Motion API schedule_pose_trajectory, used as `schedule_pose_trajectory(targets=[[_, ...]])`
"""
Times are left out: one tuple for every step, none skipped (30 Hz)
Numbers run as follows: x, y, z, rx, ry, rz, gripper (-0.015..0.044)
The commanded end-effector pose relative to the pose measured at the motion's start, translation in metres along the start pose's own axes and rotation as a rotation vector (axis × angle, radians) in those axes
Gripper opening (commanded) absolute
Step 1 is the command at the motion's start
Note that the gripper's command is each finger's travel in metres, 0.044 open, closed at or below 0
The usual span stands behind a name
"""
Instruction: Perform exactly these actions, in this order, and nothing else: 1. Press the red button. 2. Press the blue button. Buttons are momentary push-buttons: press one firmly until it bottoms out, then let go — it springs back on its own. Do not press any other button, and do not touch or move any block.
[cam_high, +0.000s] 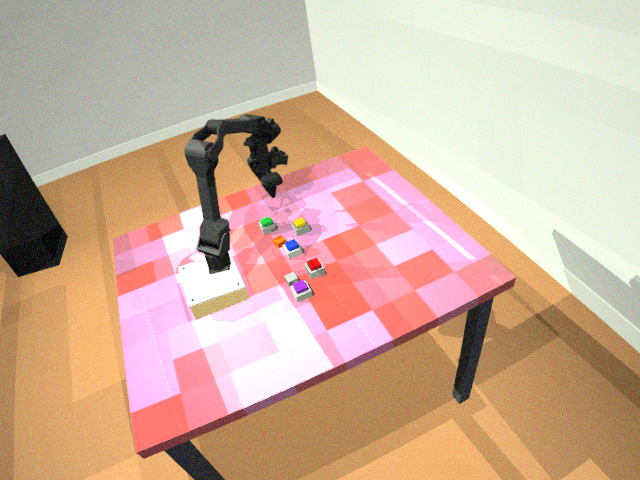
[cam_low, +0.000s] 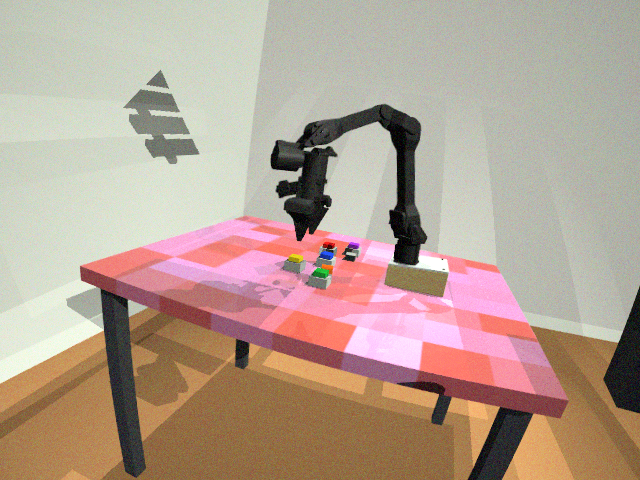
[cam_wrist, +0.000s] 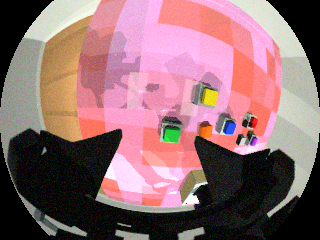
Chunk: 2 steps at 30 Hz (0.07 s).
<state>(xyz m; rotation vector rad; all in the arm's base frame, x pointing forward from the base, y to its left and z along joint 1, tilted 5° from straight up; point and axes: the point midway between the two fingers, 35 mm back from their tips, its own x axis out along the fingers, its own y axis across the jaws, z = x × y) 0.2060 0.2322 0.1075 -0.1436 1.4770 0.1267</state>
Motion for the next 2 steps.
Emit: schedule_pose_trajectory(targets=[[-0.0026, 0.01, -0.0038, 0.017, 0.005, -0.011, 0.04], [-0.0026, 0.01, -0.0038, 0.017, 0.005, -0.011, 0.04]])
